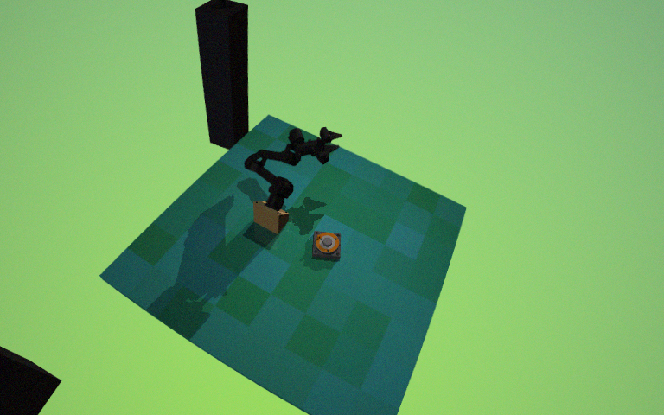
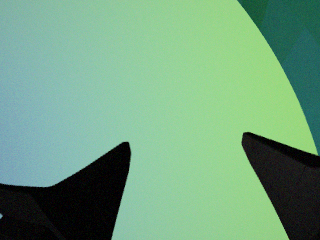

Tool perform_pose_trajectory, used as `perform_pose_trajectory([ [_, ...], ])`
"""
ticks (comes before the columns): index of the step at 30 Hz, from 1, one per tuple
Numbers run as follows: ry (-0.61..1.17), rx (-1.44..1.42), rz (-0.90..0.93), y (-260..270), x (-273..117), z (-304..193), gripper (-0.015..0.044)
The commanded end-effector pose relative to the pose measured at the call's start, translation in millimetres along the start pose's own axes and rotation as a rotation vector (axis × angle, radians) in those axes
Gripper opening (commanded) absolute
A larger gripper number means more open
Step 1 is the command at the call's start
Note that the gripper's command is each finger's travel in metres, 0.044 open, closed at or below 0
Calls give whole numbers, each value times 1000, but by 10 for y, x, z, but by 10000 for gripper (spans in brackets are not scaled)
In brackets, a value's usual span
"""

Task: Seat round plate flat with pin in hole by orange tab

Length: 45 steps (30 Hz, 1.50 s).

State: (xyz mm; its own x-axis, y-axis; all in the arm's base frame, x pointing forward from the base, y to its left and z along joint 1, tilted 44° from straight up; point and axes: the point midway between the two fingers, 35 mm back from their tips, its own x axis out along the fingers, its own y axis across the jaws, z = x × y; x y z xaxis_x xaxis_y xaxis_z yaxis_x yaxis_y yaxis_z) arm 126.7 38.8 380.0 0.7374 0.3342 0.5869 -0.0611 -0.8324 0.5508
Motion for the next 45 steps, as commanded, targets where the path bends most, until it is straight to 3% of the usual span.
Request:
perform_pose_trajectory([
  [1, -9, 18, 7, 18, 5, 29, 374],
  [8, -348, 750, 161, 333, 149, 1000, 190],
  [10, -383, 827, 183, 346, 149, 1103, 137],
  [15, -630, 1374, 395, 343, 55, 1835, 6],
  [19, -748, 1635, 543, 281, -50, 2174, 0],
  [24, -967, 2111, 938, 56, -353, 2751, 0],
  [26, -990, 2160, 1001, 28, -399, 2820, 0],
  [32, -1159, 2494, 1657, -293, -844, 3286, 0],
  [34, -1176, 2520, 1746, -337, -897, 3320, 0],
  [37, -1231, 2581, 2163, -528, -1118, 3429, 0],
  [40, -1250, 2525, 2675, -728, -1341, 3485, 0],
  [42, -1248, 2495, 2784, -767, -1383, 3487, 0],
  [43, -1242, 2447, 2923, -816, -1433, 3487, 0],
  [45, -1206, 2263, 3296, -934, -1555, 3474, 0],
])
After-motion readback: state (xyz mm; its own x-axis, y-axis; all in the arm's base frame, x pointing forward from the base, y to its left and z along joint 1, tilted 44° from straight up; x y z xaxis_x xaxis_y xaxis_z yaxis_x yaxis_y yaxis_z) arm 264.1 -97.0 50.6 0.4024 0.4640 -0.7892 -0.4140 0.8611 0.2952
